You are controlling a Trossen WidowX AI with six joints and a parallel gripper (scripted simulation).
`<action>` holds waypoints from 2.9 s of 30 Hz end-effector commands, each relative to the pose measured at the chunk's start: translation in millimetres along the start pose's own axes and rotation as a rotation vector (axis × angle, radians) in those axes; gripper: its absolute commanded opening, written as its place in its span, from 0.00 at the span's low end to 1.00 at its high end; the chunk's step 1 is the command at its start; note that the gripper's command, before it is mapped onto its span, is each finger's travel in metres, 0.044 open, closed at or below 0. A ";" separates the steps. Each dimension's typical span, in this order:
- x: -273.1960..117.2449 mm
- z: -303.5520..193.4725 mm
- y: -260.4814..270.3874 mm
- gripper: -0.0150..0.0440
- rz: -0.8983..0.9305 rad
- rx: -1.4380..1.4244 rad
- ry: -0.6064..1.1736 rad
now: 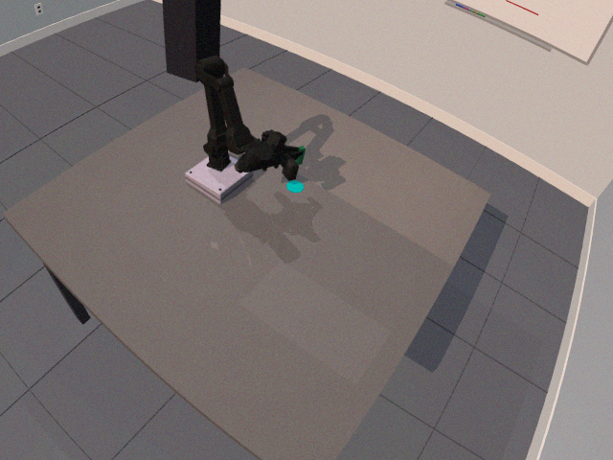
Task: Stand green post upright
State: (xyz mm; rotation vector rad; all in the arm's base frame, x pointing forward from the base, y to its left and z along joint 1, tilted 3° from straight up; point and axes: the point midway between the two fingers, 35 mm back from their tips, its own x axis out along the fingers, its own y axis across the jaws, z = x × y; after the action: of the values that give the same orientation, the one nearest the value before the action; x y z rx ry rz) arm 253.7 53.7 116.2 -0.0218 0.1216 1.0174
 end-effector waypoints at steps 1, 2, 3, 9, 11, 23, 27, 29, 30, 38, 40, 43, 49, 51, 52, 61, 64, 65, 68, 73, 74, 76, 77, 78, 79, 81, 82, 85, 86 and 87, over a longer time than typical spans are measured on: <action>-0.9 0.8 1.8 0.29 0.005 -0.004 -0.008; -0.9 0.8 1.8 0.29 0.005 -0.004 -0.008; -0.9 0.8 1.8 0.29 0.005 -0.004 -0.008; -0.9 0.8 1.8 0.29 0.005 -0.004 -0.008; -0.9 0.8 1.8 0.29 0.005 -0.004 -0.008; 1.7 -17.5 -2.9 0.29 0.000 0.020 -0.004; 2.7 -26.2 -4.2 0.29 -0.002 0.032 -0.002; 3.2 -30.5 -4.6 0.29 -0.003 0.038 0.000; 3.5 -32.6 -4.7 0.29 -0.003 0.041 0.000; 5.1 -49.4 -4.8 0.29 -0.008 0.064 0.004; 5.5 -53.5 -4.5 0.29 -0.009 0.070 0.005; 6.0 -59.6 -3.7 0.29 -0.010 0.078 0.007; 6.7 -71.3 -1.5 0.29 -0.014 0.096 0.010; 7.0 -75.1 -0.5 0.29 -0.015 0.102 0.011; 7.1 -77.0 0.0 0.29 -0.015 0.105 0.012; 7.6 -88.9 4.0 0.29 -0.019 0.124 0.015; 8.5 -92.7 2.5 0.29 -0.018 0.122 0.014; 8.9 -94.3 1.9 0.29 -0.018 0.121 0.014; 10.1 -99.5 0.3 0.29 -0.017 0.118 0.013; 11.9 -108.1 -1.6 0.29 -0.015 0.113 0.012; 12.1 -109.0 -1.7 0.29 -0.015 0.113 0.012; 12.1 -109.3 -1.8 0.29 -0.015 0.112 0.012; 12.1 -109.3 -1.8 0.29 -0.015 0.112 0.012; 12.1 -109.3 -1.8 0.29 -0.015 0.112 0.012; 12.1 -109.3 -1.8 0.29 -0.015 0.112 0.012; 12.1 -109.3 -1.8 0.29 -0.015 0.112 0.012; 12.1 -109.3 -1.8 0.29 -0.015 0.112 0.012; 12.1 -109.3 -1.8 0.29 -0.015 0.112 0.012; 12.1 -109.3 -1.8 0.34 -0.015 0.112 0.012; 12.1 -109.3 -1.8 0.38 -0.015 0.112 0.012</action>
State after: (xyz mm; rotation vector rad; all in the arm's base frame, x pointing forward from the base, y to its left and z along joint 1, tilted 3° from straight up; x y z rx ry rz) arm 251.1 55.0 6.8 0.0726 0.1866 0.9970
